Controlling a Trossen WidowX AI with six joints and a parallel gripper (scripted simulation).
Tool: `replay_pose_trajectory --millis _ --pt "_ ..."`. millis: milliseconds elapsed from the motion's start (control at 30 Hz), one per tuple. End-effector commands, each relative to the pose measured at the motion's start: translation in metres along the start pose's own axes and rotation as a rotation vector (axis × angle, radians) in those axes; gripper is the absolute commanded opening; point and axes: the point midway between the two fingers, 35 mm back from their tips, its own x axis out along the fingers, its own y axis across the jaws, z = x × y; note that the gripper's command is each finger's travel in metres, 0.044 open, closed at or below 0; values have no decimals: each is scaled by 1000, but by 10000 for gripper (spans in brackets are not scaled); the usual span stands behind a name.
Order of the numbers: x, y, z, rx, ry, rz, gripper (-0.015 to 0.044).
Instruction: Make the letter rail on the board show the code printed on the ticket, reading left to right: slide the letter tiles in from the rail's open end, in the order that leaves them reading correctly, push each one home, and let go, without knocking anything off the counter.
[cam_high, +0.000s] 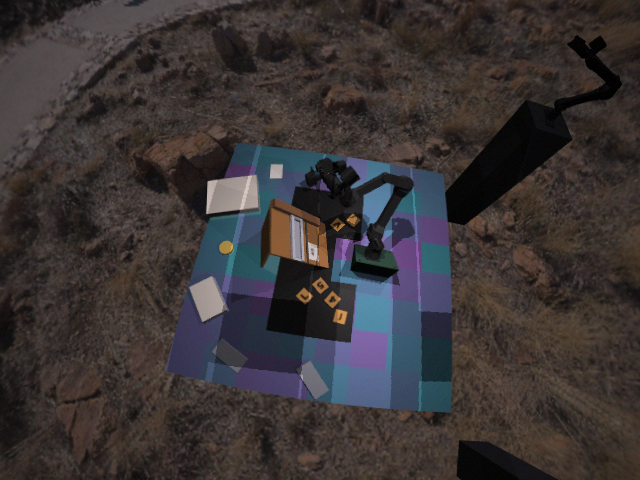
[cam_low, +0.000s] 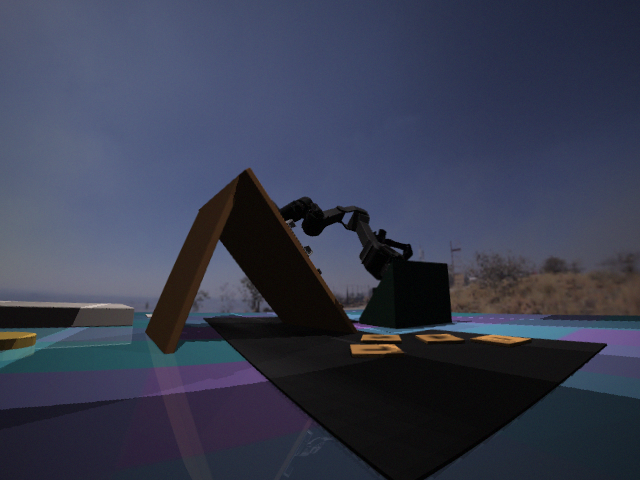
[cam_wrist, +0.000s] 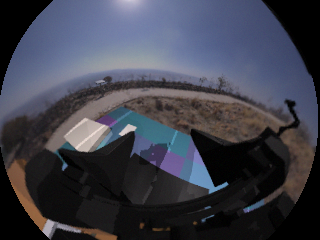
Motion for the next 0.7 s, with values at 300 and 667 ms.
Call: replay_pose_trajectory --millis 300,667 --pt "-105 94 -25 -66 35 569 440" --pt "-214 115 -90 -232 125 968 440"
